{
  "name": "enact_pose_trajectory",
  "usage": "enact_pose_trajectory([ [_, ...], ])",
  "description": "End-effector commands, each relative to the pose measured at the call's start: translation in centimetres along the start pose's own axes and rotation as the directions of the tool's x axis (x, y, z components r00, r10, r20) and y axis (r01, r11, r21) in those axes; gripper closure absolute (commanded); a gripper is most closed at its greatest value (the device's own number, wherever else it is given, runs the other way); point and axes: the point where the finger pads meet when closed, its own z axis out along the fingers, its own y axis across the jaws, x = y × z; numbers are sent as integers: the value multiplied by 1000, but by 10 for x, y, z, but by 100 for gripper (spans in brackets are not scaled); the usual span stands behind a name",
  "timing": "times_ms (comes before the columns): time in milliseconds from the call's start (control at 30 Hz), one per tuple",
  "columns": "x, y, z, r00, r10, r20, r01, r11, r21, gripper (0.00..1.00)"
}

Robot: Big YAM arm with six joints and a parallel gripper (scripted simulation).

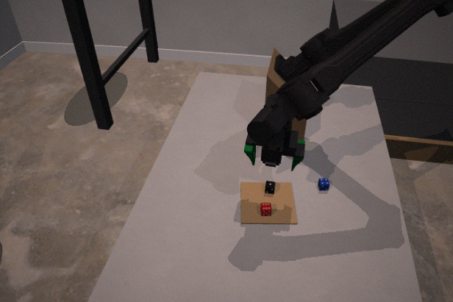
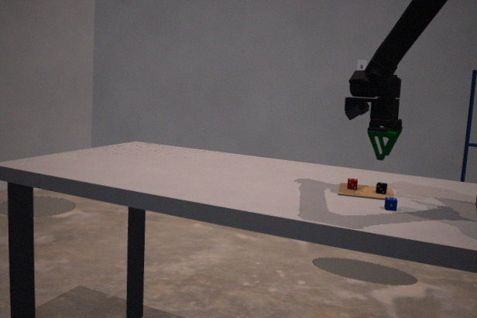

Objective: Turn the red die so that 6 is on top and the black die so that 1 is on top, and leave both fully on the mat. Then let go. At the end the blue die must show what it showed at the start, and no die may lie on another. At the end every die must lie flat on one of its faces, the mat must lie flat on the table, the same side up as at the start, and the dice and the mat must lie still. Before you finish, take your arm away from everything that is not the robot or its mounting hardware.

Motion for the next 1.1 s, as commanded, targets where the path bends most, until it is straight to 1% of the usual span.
enact_pose_trajectory([
  [0, -22, -1, -23, 998, -30, 54, 29, 999, 14, 0],
  [67, -22, -1, -28, 998, -30, 54, 29, 999, 15, 0],
  [133, -22, -1, -28, 998, -30, 54, 29, 999, 15, 0],
  [200, -22, -1, -35, 998, -31, 55, 30, 999, 16, 0],
  [633, -21, -1, -107, 998, -35, 57, 33, 999, 25, 0],
  [700, -21, -1, -107, 998, -35, 57, 33, 999, 25, 0],
  [733, -18, -7, -104, 999, -16, 40, 16, 1000, 11, 0],
  [767, -18, -7, -107, 999, -17, 39, 16, 1000, 13, 0],
  [900, -20, -2, -118, 998, -31, 54, 30, 999, 21, 0],
  [1067, -20, -2, -118, 998, -32, 53, 31, 999, 21, 0],
])
